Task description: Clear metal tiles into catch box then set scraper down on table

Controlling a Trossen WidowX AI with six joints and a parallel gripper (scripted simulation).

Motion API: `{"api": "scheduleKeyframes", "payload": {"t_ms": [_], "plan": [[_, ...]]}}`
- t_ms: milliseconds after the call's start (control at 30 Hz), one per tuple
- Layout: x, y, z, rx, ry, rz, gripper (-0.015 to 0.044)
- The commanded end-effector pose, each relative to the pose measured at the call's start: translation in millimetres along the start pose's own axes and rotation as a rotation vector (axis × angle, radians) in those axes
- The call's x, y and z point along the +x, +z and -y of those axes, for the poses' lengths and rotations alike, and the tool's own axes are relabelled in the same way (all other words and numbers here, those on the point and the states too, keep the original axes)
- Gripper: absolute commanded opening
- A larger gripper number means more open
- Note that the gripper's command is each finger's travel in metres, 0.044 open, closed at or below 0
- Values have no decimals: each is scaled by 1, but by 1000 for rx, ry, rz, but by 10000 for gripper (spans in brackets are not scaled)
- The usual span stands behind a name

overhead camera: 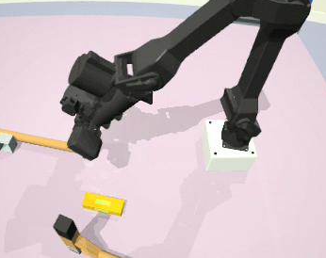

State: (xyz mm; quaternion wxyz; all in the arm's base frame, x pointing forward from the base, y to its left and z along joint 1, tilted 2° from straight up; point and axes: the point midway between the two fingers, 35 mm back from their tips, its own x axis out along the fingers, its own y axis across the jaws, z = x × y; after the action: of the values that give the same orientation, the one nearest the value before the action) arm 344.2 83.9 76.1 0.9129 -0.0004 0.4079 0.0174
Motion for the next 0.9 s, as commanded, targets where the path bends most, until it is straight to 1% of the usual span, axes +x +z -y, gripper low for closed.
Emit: {"api": "scheduleKeyframes", "payload": {"t_ms": [0, 167, 267, 300, 867], "plan": [[0, 0, 0, 0, 0, -1, 118], [0, 0, 0, 0, 0, -1, 85], [-1, 0, 0, 0, 0, -1, 6], [-1, 1, 0, 0, 0, -1, 0], [-2, 2, -15, -21, 16, -2, 0]]}}
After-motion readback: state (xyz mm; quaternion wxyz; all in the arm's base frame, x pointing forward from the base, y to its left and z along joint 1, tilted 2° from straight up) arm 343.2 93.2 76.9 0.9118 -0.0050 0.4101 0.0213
